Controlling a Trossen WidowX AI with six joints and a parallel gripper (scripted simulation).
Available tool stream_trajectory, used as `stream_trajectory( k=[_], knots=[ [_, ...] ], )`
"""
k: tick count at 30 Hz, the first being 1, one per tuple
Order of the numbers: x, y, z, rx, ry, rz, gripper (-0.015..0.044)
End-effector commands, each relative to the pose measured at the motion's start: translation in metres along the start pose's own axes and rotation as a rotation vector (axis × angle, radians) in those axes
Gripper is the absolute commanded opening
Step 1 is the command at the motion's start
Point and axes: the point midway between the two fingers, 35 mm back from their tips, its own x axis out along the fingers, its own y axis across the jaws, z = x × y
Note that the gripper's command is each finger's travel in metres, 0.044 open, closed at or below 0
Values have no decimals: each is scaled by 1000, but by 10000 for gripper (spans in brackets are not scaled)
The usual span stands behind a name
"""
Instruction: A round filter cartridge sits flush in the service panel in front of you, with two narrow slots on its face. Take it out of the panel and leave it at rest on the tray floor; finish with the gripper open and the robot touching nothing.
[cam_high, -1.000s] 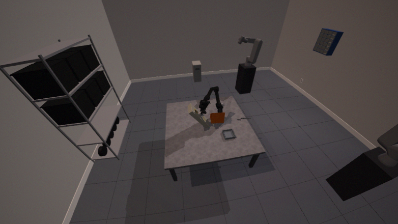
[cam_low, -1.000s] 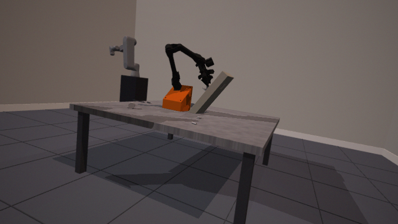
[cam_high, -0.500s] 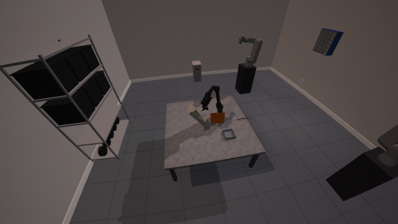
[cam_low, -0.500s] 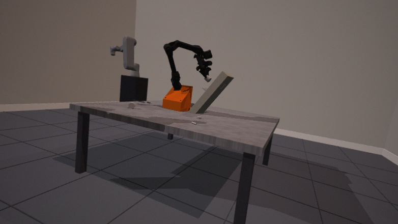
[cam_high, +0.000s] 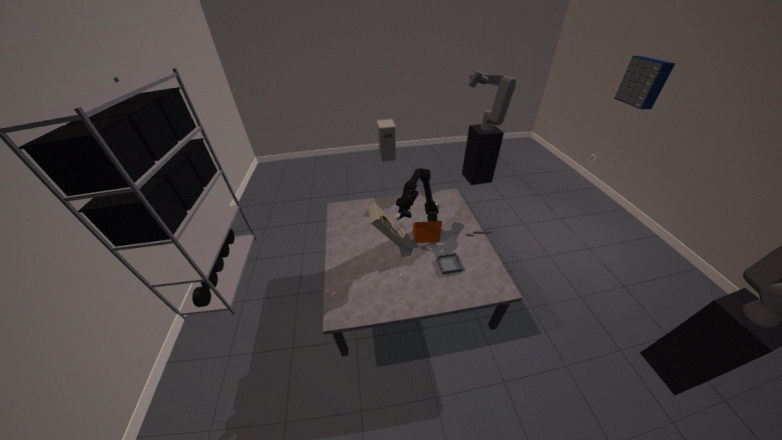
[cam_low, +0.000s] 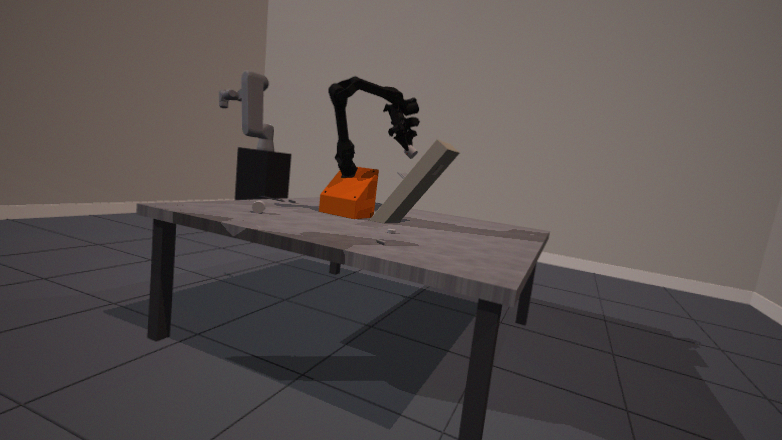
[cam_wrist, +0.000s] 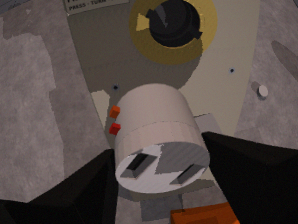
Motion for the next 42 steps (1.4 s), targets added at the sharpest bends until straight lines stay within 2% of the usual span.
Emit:
stream_trajectory(
  k=[1, 7, 11, 31, 42],
  knots=[
    [0, 23, 2, 10, -9, 8, 0],
    [4, 52, -1, 11, -10, 8, 0],
    [5, 48, -5, -28, 3, 20, 0],
    [-29, 203, -140, -949, -11, 567, 0],
    [-31, 207, -145, -982, -15, 586, 0]
  ],
)
